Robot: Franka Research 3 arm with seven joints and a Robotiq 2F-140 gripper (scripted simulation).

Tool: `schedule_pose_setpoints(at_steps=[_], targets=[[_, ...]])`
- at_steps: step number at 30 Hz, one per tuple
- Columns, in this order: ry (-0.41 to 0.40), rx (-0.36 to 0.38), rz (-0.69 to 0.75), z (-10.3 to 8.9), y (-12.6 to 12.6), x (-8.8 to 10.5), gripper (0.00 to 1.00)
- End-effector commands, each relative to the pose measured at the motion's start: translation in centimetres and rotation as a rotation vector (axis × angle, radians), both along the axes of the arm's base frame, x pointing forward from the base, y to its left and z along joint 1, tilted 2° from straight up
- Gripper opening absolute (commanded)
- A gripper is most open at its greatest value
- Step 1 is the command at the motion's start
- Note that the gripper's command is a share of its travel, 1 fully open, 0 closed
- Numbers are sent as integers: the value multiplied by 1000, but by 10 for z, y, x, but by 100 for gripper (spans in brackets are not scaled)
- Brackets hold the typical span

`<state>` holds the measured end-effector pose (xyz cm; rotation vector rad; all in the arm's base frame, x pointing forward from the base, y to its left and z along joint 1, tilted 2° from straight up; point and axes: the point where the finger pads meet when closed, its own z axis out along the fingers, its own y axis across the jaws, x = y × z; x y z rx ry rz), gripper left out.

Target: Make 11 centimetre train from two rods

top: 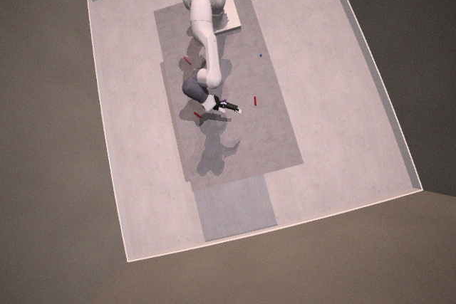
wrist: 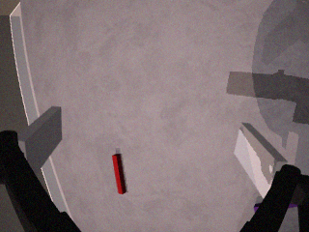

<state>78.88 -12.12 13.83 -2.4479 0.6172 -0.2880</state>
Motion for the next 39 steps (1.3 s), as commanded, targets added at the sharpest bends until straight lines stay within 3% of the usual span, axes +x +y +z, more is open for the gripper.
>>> schedule_pose_setpoints(at_steps=[1,28,29,34,35,39], targets=[[-34,-100,130,-8,-21,-12,100],[-40,-123,159,-10,-26,-14,100],[-62,-215,282,-16,-48,-26,100],[-65,-231,304,-17,-52,-28,100],[-73,-276,367,-20,-64,-34,100],[-79,-317,427,-23,-75,-39,100]])
